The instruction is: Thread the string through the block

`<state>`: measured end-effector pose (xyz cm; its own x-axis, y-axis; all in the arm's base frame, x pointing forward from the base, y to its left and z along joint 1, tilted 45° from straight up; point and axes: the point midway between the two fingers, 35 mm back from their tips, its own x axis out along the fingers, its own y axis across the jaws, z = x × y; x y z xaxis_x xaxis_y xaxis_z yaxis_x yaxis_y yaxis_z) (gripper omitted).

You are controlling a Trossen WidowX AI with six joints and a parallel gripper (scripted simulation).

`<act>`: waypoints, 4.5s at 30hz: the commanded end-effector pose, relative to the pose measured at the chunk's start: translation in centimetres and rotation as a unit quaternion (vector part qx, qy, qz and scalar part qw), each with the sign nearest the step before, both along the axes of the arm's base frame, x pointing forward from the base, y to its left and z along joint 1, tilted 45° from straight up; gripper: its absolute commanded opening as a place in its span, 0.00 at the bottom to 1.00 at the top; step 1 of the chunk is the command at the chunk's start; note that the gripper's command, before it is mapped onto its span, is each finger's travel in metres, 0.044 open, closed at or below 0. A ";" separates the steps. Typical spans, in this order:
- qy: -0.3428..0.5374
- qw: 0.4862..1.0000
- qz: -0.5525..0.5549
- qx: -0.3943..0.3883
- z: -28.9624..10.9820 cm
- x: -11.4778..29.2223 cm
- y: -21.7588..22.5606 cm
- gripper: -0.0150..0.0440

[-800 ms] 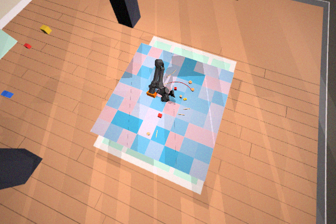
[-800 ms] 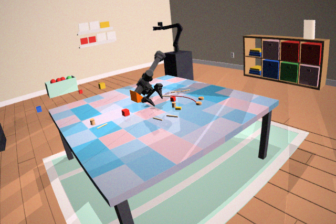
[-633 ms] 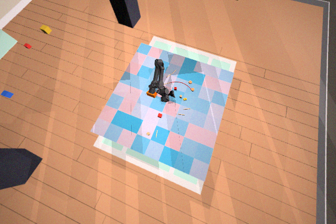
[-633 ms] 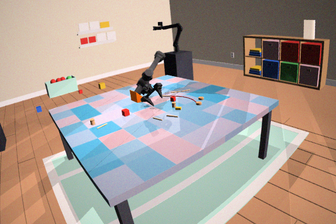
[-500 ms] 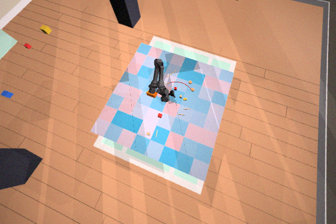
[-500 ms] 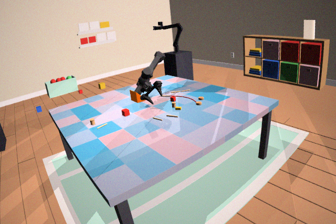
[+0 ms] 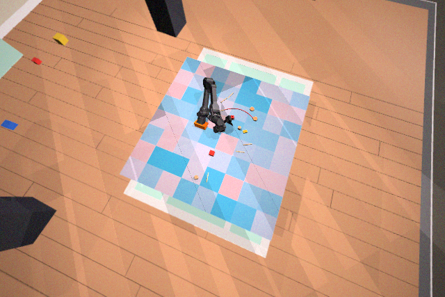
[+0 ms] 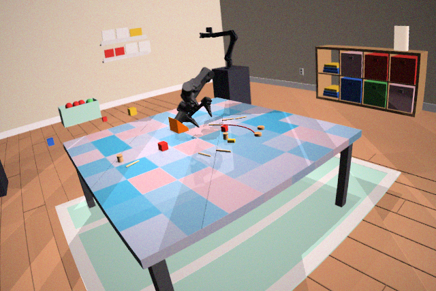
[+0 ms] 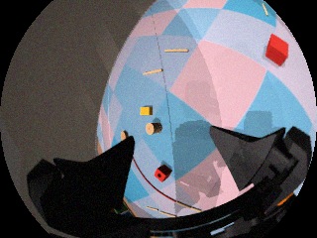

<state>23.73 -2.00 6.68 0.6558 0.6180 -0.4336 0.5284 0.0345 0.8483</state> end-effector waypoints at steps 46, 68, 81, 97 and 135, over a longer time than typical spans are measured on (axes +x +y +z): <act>-0.702 0.038 0.626 -0.337 8.1 -0.3 11.9 1.00; -0.660 0.155 0.650 -0.342 8.2 -0.3 11.8 1.00; -0.293 0.682 0.609 -0.279 8.7 -0.3 11.4 1.00; 0.058 0.893 0.417 -0.158 9.1 -0.3 11.1 1.00; 0.391 0.910 0.138 -0.005 9.4 -0.4 10.9 0.91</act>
<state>23.40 8.93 16.10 -0.0324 0.7085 -0.7050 0.9354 0.2699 0.2283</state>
